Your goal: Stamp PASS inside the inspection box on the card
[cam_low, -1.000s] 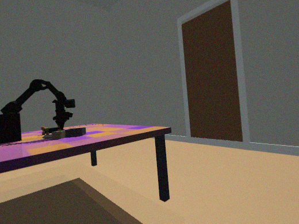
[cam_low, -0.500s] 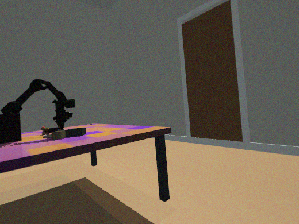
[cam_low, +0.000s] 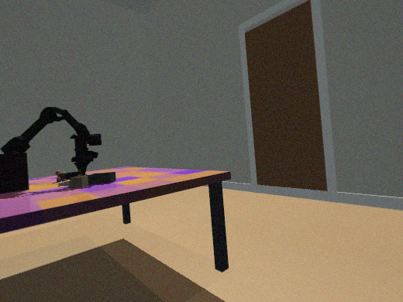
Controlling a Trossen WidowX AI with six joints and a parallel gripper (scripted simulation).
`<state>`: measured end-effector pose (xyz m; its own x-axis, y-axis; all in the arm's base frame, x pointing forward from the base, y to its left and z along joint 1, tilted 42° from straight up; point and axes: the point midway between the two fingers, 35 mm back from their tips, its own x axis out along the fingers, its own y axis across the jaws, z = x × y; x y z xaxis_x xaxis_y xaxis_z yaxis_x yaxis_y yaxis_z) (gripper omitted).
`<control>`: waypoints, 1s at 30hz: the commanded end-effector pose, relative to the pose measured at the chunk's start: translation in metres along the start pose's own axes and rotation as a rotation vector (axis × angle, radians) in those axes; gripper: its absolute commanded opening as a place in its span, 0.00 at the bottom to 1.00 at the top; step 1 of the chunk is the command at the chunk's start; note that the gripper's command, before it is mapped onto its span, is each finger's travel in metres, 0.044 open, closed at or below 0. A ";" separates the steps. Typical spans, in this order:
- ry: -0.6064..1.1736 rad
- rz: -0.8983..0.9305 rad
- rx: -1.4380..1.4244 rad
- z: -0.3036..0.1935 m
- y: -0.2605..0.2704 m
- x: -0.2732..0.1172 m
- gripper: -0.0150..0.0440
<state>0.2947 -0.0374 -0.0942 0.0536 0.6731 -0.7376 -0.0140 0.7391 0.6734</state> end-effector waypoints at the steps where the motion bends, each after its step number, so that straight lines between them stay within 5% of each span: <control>1: 0.003 0.003 0.000 -0.001 0.001 0.003 0.25; 30: 0.003 0.003 0.000 -0.001 0.001 -0.008 0.25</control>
<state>0.2920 -0.0397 -0.0889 0.0493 0.6785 -0.7329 -0.0079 0.7341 0.6790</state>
